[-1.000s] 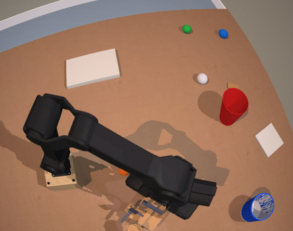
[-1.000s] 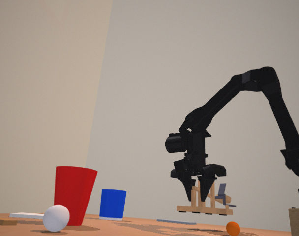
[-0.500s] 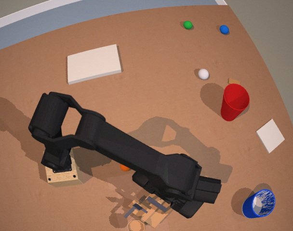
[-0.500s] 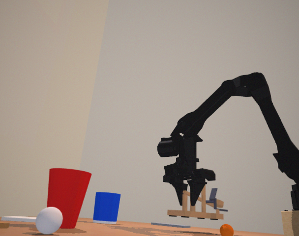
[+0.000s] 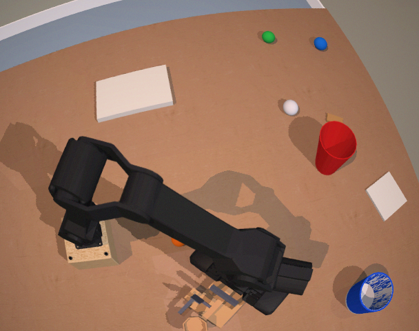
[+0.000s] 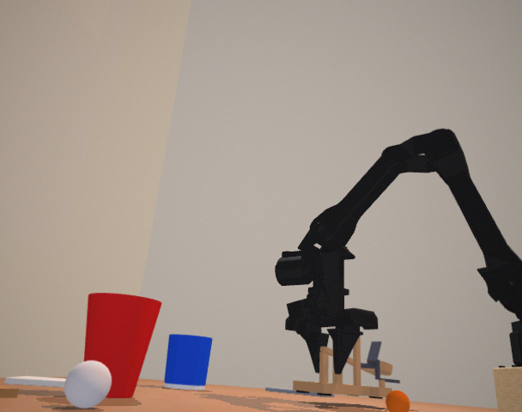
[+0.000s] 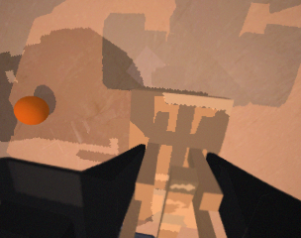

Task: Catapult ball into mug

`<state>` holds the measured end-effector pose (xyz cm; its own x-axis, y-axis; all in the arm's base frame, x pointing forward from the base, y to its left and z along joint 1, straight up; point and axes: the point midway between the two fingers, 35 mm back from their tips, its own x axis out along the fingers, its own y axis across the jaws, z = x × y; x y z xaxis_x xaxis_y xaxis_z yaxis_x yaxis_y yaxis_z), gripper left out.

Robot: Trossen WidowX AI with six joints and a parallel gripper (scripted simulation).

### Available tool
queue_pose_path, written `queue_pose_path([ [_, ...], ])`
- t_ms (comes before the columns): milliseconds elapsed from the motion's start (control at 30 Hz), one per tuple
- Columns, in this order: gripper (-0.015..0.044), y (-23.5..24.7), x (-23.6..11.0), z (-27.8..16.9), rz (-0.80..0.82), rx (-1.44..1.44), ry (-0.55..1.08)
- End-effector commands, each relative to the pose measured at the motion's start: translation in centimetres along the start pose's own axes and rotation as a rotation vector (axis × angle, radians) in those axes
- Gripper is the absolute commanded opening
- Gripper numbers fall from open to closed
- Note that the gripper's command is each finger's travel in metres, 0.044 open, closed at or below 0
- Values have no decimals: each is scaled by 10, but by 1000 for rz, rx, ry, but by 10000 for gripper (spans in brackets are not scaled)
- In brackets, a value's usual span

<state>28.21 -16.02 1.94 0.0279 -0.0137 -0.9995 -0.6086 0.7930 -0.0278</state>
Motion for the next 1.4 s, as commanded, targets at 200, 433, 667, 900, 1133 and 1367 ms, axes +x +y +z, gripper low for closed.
queue_pose_path([
  [200,0,0,16,0,-2,4,-2],
  [433,0,0,13,0,0,0,0],
  [667,184,0,13,0,0,0,0],
  [900,368,0,13,0,0,0,0],
  [1133,440,-2,-76,0,-1,0,0],
  [1367,440,-4,-70,1,-10,1,-4],
])
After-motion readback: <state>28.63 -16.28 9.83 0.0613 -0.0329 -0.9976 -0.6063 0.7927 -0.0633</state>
